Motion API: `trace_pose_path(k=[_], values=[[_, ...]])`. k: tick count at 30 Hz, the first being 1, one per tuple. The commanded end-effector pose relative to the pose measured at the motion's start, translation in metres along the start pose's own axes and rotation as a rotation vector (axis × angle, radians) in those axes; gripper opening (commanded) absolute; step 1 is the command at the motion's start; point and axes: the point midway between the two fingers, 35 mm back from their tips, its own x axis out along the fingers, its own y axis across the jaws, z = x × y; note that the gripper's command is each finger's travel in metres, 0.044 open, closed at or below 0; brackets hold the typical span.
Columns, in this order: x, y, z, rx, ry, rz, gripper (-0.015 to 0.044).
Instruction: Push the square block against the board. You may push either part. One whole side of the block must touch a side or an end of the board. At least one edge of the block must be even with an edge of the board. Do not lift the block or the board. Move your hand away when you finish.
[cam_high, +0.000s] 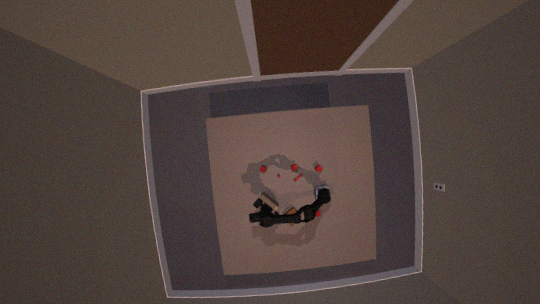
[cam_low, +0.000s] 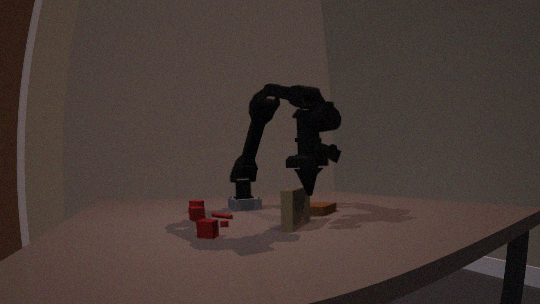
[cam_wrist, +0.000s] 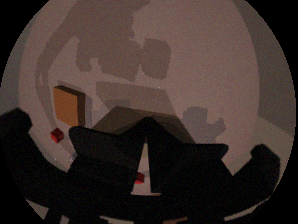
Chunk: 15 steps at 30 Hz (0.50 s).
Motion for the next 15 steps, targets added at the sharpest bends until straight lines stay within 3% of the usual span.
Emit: trace_pose_path(k=[1,15], values=[[-0.0004,-0.0014,-0.0042,-0.003,0.001,-0.004,0.0000],[-0.0006,-0.0022,-0.0137,-0.003,0.002,-0.004,0.0000]])
